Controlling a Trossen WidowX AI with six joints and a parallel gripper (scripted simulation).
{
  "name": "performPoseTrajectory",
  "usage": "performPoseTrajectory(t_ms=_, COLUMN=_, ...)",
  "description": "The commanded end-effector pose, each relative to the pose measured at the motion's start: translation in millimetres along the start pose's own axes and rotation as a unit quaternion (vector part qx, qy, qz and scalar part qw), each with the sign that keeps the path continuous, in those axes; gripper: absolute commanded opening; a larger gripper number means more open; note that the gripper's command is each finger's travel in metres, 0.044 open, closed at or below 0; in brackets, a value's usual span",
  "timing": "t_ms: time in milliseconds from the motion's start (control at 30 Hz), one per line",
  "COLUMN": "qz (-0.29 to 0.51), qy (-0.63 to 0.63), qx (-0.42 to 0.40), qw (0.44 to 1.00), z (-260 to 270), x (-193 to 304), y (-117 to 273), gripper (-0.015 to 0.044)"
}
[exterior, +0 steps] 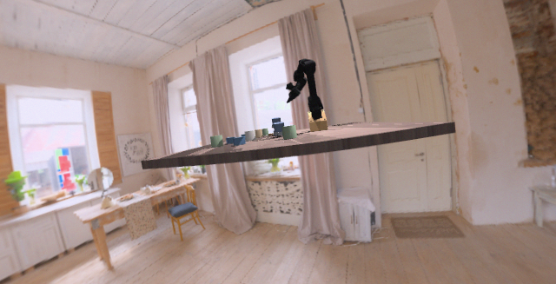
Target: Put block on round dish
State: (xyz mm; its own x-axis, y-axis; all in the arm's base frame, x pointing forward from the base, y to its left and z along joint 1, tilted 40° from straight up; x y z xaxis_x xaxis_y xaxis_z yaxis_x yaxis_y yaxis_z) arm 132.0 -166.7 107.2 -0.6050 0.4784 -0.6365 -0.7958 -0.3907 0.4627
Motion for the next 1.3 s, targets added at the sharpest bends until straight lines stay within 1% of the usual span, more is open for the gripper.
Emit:
performPoseTrajectory(t_ms=0, qz=-0.009, qy=-0.017, qx=-0.006, qw=1.000, z=2.7, x=0.4, y=-0.6, gripper=0.0440)
performPoseTrajectory(t_ms=133, qz=-0.003, qy=-0.026, qx=-0.009, qw=1.000, z=3.4, x=-0.3, y=-2.4, gripper=0.0440)
performPoseTrajectory(t_ms=367, qz=0.055, qy=-0.124, qx=-0.022, qw=0.991, z=11.7, x=-7.5, y=-21.2, gripper=0.0440)
performPoseTrajectory(t_ms=600, qz=0.116, qy=-0.223, qx=-0.018, qw=0.968, z=22.5, x=-14.2, y=-41.4, gripper=0.0440)
performPoseTrajectory(t_ms=933, qz=0.198, qy=-0.349, qx=0.017, qw=0.916, z=45.5, x=-22.6, y=-74.0, gripper=0.0440)
performPoseTrajectory(t_ms=1267, qz=0.256, qy=-0.468, qx=0.083, qw=0.842, z=73.8, x=-27.0, y=-105.2, gripper=0.0440)
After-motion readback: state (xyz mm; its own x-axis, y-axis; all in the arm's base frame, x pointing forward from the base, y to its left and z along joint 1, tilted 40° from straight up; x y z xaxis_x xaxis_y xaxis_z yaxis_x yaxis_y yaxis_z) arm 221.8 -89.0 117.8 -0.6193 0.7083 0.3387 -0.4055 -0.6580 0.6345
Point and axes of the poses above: the point midway between the two fingers, 35 mm back from their tips, its own y axis back along the fingers, its own z axis across the jaws, x = y × z, the point moved 1 cm from there along y, back along the fingers, and after that the axes turned 2 degrees about -y, right-handed, at the moved point
